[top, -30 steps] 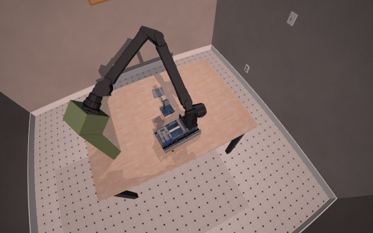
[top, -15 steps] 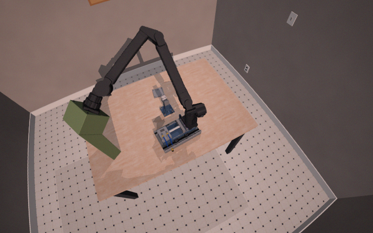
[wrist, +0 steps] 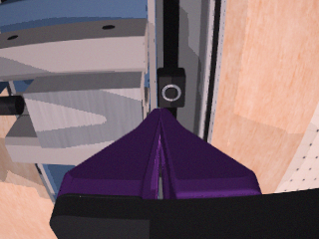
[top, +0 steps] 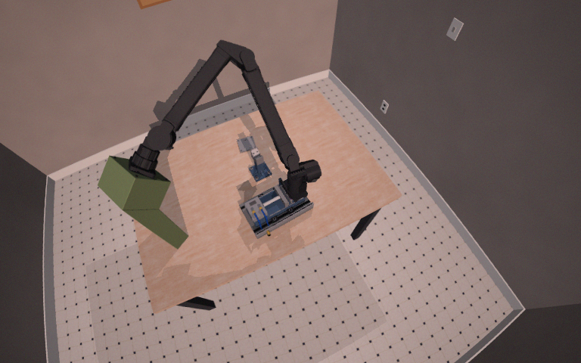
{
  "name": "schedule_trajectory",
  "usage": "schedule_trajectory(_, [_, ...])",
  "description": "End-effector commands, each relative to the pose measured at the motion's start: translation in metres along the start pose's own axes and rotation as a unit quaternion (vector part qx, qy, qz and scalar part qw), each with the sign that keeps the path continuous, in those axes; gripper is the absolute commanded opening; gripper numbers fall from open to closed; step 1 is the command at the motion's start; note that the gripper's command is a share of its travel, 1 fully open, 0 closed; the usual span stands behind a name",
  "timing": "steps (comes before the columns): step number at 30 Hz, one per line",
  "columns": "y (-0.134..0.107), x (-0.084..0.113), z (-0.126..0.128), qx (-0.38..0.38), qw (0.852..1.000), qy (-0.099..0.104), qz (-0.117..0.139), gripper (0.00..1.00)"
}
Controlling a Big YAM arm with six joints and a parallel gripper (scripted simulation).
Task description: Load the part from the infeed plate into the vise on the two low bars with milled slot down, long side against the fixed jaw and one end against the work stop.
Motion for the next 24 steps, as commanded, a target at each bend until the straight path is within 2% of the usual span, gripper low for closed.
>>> schedule_trajectory(1, [0.0064, -0.0046, 0.0151, 0.008, 1.000, 0.006, -0.005, 0.00])
schedule_trajectory(24, [0.0073, -0.0043, 0.0209, 0.008, 1.000, 0.007, -0.005, 0.00])
Point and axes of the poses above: the point where the finger pads meet when closed, its own x axis back along the fingers, its own z axis across the jaws, y = z × x, the point moved 7 cm from there along x, back along the fingers, and after that the axes turned 4 degrees about x, right-handed, at the moved point
